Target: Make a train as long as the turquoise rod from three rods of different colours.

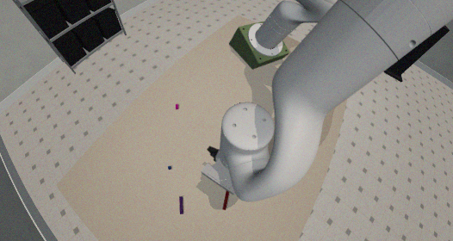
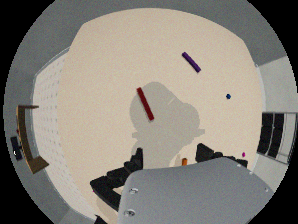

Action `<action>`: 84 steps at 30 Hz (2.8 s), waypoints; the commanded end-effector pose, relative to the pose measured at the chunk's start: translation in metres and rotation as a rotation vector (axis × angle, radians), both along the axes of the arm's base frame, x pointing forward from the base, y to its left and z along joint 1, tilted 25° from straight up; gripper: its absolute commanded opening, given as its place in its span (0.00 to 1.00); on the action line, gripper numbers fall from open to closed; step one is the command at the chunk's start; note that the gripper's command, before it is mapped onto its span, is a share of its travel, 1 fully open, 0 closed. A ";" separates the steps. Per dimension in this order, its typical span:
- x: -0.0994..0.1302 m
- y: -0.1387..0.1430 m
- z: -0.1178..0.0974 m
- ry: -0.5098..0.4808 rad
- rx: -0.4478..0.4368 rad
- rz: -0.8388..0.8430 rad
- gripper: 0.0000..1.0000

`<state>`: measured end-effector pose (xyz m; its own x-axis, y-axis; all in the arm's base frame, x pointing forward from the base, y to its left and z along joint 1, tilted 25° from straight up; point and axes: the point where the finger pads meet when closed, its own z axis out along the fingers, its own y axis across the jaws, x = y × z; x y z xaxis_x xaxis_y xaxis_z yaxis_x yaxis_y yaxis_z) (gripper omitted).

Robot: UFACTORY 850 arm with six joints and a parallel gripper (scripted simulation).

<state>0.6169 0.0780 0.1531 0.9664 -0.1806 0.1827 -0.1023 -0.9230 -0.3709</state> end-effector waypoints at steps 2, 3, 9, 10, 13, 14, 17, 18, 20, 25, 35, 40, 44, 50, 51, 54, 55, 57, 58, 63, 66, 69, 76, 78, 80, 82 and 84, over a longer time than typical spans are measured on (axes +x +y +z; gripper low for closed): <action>0.001 0.000 0.001 -0.002 0.000 0.000 1.00; 0.001 0.000 0.001 -0.002 0.000 0.000 1.00; 0.001 0.000 0.001 -0.002 0.000 0.000 1.00; 0.001 0.000 0.001 -0.002 0.000 0.000 1.00; 0.001 0.000 0.001 -0.002 0.000 0.000 1.00; 0.001 0.000 0.001 -0.002 0.000 0.000 1.00; 0.001 0.000 0.001 -0.002 0.000 0.000 1.00; 0.001 0.000 0.001 -0.002 0.000 0.000 1.00; 0.001 0.000 0.001 -0.002 0.000 0.000 1.00; 0.001 0.000 0.001 -0.002 0.000 0.000 1.00; 0.001 0.000 0.001 -0.002 0.000 0.000 1.00; 0.001 0.000 0.001 -0.002 0.000 0.000 1.00; 0.001 0.000 0.001 -0.002 0.000 0.000 1.00; 0.001 0.000 0.001 -0.002 0.000 0.000 1.00; 0.001 0.000 0.001 -0.002 0.000 0.000 1.00; 0.001 0.000 0.001 -0.002 0.000 0.000 1.00; 0.001 0.000 0.001 -0.002 0.000 0.000 1.00; 0.001 0.000 0.001 -0.002 0.000 0.000 1.00; 0.001 0.000 0.001 -0.002 0.000 0.000 1.00; 0.001 0.000 0.001 -0.002 0.000 0.000 1.00; 0.001 0.000 0.001 -0.002 0.000 0.000 1.00; 0.001 0.000 0.001 -0.002 0.000 0.000 1.00; 0.005 -0.003 0.001 0.013 0.012 -0.041 1.00; 0.014 -0.007 0.001 0.040 0.033 -0.116 1.00; 0.022 -0.012 0.001 0.068 0.054 -0.192 1.00; 0.022 -0.012 0.001 0.068 0.054 -0.192 1.00; 0.033 -0.019 0.001 0.106 0.081 -0.293 1.00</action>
<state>0.6351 0.0669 0.1534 0.9293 -0.3470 0.1260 -0.2690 -0.8702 -0.4129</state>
